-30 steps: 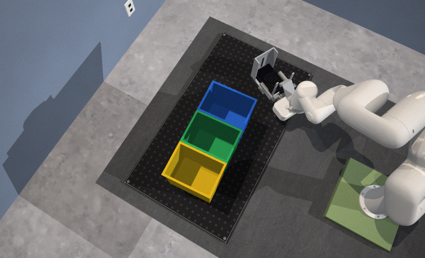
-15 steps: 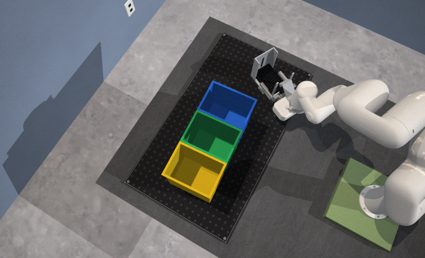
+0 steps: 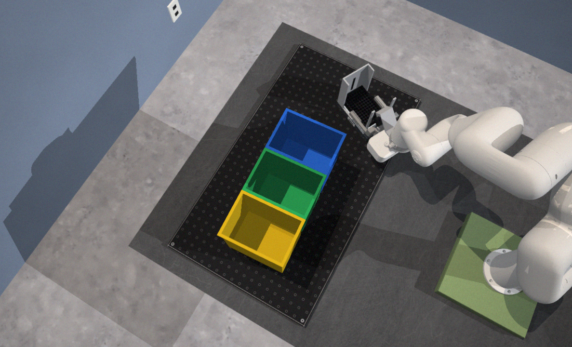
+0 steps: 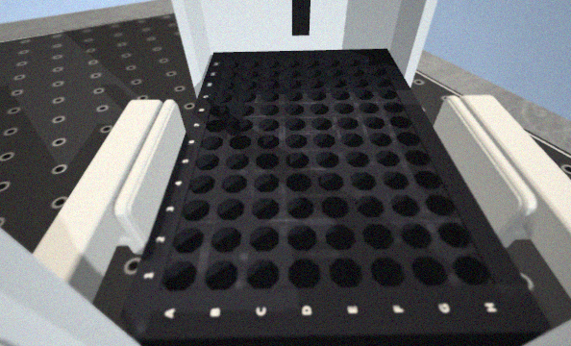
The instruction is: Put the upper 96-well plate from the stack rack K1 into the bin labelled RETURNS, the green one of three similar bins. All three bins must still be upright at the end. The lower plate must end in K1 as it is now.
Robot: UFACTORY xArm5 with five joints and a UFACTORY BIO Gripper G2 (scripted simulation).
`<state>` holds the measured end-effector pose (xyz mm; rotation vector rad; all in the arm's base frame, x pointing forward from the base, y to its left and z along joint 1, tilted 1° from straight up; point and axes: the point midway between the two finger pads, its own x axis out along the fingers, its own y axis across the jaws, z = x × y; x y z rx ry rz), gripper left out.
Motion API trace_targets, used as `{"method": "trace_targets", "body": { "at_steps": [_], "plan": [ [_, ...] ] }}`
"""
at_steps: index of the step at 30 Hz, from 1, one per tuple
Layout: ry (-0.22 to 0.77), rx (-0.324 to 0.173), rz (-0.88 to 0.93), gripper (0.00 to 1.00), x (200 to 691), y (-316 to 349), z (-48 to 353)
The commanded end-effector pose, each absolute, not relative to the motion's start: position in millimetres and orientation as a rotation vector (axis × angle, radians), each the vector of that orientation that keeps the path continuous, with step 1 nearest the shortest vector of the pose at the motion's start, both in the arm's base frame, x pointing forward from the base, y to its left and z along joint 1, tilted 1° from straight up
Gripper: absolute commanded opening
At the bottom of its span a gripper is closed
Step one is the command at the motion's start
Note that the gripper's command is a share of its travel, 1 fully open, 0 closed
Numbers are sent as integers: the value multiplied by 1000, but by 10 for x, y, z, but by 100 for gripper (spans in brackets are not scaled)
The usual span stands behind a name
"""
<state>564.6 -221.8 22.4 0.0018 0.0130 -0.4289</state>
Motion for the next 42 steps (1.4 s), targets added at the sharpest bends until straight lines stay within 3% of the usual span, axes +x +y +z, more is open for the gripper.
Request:
{"method": "trace_targets", "body": {
  "at_steps": [1,42],
  "plan": [
    [12,-7,-429,0,5652,-2221,234],
    [12,-7,-429,0,5654,-2220,434]
  ]
}}
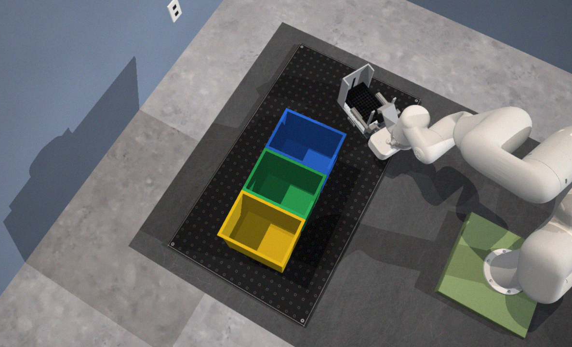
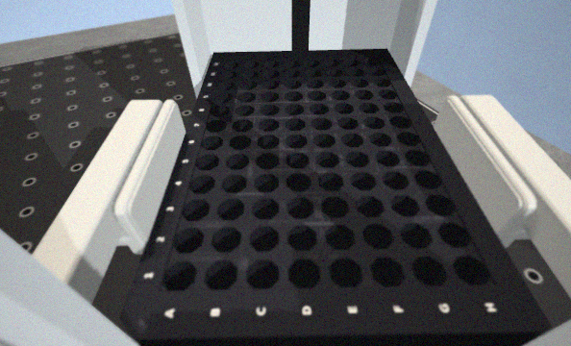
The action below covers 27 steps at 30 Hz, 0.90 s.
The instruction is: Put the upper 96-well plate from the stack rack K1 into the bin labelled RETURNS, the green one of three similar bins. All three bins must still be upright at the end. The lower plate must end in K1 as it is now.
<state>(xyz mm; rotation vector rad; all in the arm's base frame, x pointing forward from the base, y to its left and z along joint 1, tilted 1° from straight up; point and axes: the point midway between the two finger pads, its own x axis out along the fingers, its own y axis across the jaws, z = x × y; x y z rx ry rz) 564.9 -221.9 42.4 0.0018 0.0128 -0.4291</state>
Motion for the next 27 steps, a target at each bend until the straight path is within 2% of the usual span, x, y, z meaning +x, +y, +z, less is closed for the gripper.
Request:
{"method": "trace_targets", "body": {
  "at_steps": [1,27],
  "plan": [
    [12,-7,-429,0,5655,-2220,451],
    [12,-7,-429,0,5660,-2219,818]
  ]
}}
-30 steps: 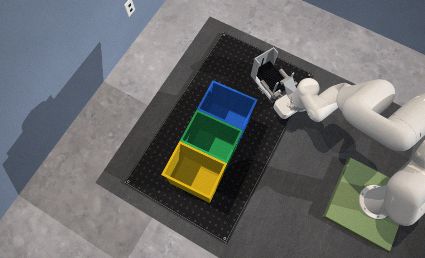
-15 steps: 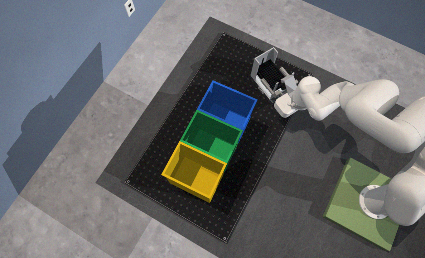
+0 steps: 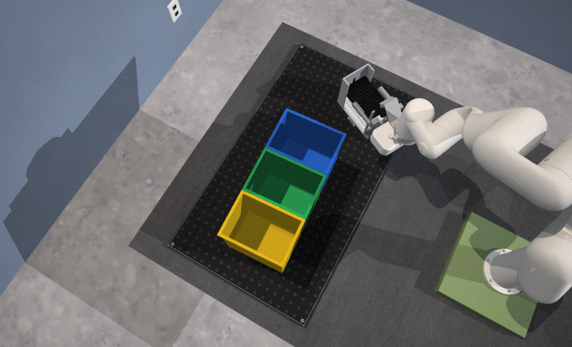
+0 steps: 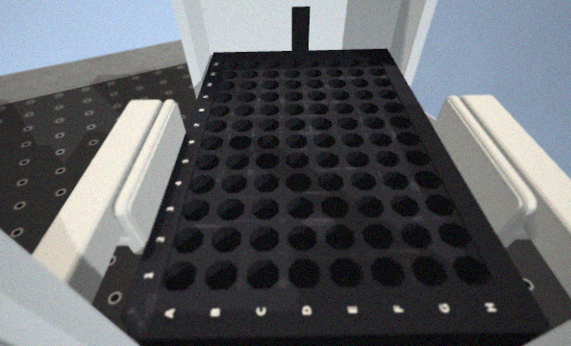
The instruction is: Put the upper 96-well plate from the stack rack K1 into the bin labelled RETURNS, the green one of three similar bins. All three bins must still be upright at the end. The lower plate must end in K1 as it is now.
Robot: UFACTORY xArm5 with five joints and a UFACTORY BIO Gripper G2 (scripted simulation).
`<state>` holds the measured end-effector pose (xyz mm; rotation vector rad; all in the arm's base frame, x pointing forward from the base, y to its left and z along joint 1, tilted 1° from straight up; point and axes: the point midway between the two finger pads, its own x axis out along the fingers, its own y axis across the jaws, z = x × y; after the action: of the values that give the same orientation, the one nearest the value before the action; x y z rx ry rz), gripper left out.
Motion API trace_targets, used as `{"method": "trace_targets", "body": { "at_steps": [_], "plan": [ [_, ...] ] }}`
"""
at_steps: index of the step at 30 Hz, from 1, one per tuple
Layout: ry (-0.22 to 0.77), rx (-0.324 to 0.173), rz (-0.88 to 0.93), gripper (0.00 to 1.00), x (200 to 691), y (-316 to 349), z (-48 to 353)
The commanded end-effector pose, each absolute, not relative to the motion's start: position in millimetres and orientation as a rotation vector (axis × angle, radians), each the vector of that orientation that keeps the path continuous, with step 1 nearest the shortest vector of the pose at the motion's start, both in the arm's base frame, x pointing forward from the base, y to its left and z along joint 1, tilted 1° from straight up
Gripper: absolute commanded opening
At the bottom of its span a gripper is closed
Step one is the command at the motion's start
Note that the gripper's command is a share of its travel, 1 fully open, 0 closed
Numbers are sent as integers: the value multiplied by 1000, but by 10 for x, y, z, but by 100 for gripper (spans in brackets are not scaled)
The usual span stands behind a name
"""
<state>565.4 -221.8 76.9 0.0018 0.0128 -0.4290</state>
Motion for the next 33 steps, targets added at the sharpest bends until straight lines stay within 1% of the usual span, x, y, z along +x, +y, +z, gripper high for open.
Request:
{"method": "trace_targets", "body": {
  "at_steps": [1,33],
  "plan": [
    [12,-7,-429,0,5660,-2219,834],
    [12,-7,-429,0,5667,-2217,1301]
  ]
}}
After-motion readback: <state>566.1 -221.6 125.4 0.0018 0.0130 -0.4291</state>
